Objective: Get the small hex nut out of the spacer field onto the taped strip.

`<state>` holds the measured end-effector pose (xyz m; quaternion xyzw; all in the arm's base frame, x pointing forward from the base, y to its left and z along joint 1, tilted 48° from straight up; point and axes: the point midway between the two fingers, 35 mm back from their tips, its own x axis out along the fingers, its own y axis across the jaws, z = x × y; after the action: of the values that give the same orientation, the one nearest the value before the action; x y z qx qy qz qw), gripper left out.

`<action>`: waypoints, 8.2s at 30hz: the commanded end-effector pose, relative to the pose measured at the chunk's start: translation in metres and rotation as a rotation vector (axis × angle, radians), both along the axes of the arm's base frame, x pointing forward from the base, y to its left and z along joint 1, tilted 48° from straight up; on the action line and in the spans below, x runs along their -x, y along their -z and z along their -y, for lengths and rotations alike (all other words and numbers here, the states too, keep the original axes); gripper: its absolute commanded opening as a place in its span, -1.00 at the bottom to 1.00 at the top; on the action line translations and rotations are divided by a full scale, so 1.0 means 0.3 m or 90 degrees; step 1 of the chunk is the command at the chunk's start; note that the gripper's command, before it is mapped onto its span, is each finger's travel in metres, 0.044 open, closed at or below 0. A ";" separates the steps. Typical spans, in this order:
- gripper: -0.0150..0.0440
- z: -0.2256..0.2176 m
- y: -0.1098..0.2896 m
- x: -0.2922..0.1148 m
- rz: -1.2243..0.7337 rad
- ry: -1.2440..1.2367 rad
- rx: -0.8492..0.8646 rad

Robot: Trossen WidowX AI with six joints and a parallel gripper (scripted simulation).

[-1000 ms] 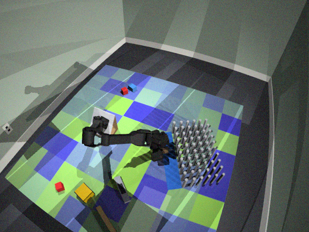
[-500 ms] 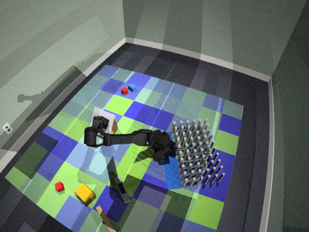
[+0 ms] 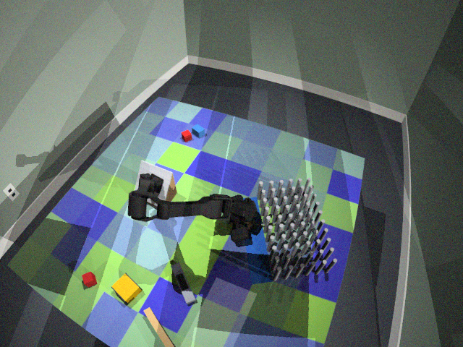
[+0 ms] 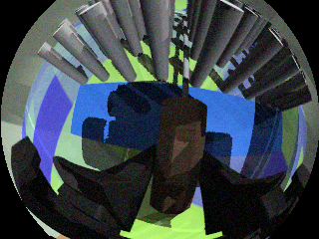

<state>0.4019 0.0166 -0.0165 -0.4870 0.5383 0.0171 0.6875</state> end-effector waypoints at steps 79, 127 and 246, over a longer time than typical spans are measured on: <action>-0.49 0.083 -0.010 0.110 -0.007 -0.003 0.001; -0.49 0.126 -0.046 0.193 -0.008 -0.003 0.002; -0.49 0.221 -0.126 0.377 -0.009 -0.003 0.004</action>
<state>0.2907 -0.0492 0.0199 -0.4893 0.5429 0.0200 0.6823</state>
